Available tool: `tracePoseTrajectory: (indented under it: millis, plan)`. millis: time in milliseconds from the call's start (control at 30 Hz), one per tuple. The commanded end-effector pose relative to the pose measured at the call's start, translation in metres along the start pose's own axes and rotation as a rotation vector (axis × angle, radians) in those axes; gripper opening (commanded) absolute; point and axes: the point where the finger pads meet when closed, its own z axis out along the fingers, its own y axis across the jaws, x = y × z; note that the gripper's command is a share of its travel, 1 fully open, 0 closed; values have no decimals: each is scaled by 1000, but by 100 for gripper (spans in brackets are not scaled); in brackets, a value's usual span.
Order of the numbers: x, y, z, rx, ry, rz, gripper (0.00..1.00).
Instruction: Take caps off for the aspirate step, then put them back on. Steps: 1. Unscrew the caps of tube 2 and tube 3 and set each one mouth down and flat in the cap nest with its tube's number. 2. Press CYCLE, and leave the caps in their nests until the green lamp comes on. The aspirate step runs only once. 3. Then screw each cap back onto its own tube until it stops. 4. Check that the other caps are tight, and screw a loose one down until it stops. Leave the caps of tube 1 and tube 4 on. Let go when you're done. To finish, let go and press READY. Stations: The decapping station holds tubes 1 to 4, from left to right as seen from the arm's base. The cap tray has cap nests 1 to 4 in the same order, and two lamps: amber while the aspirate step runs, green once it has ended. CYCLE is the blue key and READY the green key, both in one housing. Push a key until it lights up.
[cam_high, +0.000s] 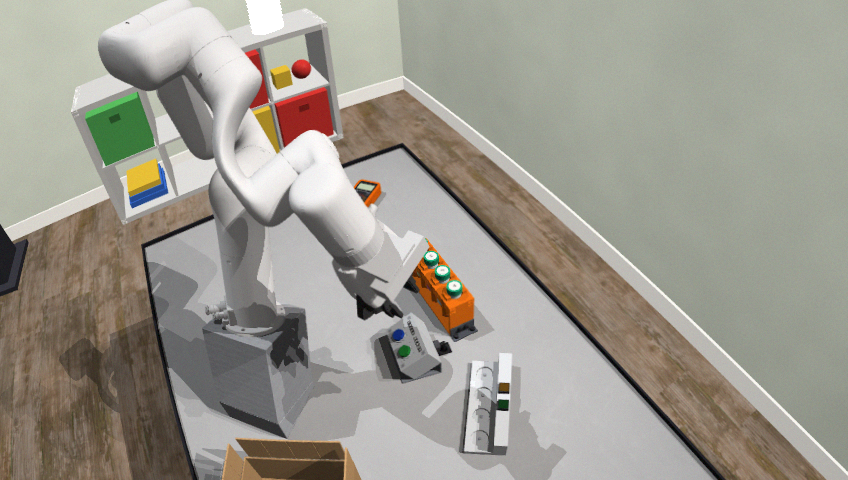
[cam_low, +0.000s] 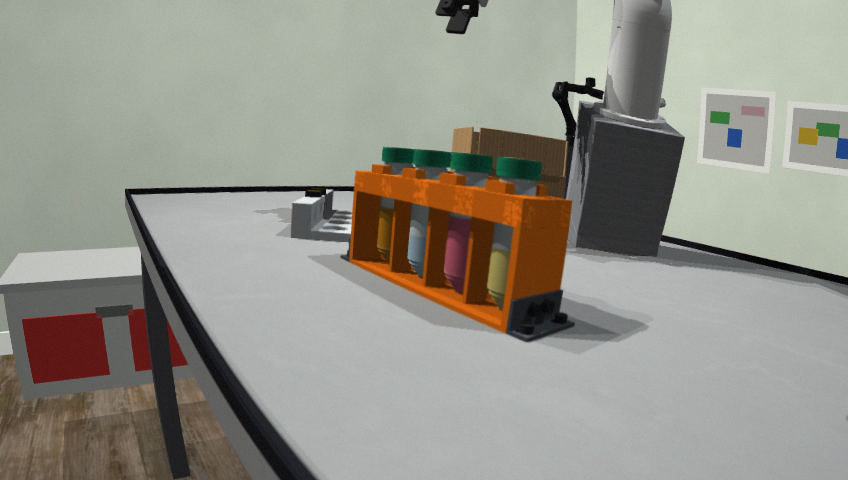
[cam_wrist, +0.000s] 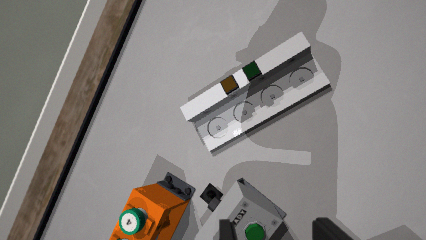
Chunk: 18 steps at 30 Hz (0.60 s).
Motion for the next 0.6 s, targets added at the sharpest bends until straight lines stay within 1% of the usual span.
tracePoseTrajectory:
  millis: [0,67,100,167,200,267,300,367,433,500,567]
  plan:
    - [15,-8,16,-52,-13,64,46]
    - [15,-8,16,-52,-13,64,46]
    - [17,-10,20,-74,-17,89,46]
    - [17,-10,20,-74,-17,89,46]
    - [18,-12,24,-95,-20,115,46]
    - [22,-16,31,-96,-20,116,46]
    - [22,-16,31,-96,-20,116,46]
    - [24,-21,40,-137,-24,166,46]
    - [27,-26,49,-137,-24,166,46]
    - [27,-26,49,-137,-24,166,46]
    - [28,-31,58,-175,-26,212,46]
